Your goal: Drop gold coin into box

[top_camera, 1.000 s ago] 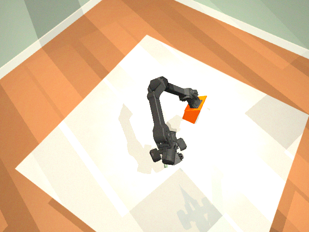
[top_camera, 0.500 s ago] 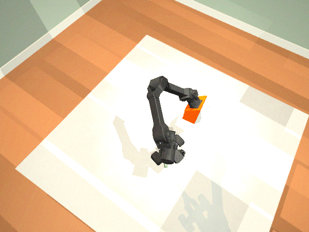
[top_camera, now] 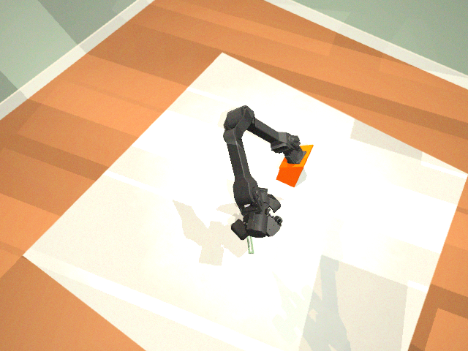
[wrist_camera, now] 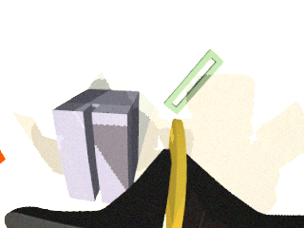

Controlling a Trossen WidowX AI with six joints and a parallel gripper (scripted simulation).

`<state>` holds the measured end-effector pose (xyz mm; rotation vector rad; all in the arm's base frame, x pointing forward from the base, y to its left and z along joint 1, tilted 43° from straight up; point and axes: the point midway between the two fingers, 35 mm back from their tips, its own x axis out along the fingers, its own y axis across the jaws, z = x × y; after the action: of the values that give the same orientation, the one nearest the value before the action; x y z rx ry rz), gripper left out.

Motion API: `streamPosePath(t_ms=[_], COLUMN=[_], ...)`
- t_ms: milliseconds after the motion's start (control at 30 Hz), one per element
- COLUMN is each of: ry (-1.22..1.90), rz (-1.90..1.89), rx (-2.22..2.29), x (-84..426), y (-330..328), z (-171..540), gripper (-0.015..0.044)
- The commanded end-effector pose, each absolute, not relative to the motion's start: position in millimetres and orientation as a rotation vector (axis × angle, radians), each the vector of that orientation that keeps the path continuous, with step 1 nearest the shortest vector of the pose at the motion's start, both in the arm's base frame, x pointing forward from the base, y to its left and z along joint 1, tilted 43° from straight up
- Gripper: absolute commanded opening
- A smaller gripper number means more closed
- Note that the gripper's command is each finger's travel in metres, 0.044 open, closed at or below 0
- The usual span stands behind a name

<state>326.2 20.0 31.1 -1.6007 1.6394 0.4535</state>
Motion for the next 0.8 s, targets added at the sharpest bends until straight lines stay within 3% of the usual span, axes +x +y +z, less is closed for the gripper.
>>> streamPosePath(t_ms=[0, 767], ry=[1.64, 1.642], rz=[0.453, 0.456], rx=[-1.594, -1.595], x=[316.9, 260.2], y=[18.0, 1.6], z=[31.3, 33.7], gripper=[0.0, 0.0])
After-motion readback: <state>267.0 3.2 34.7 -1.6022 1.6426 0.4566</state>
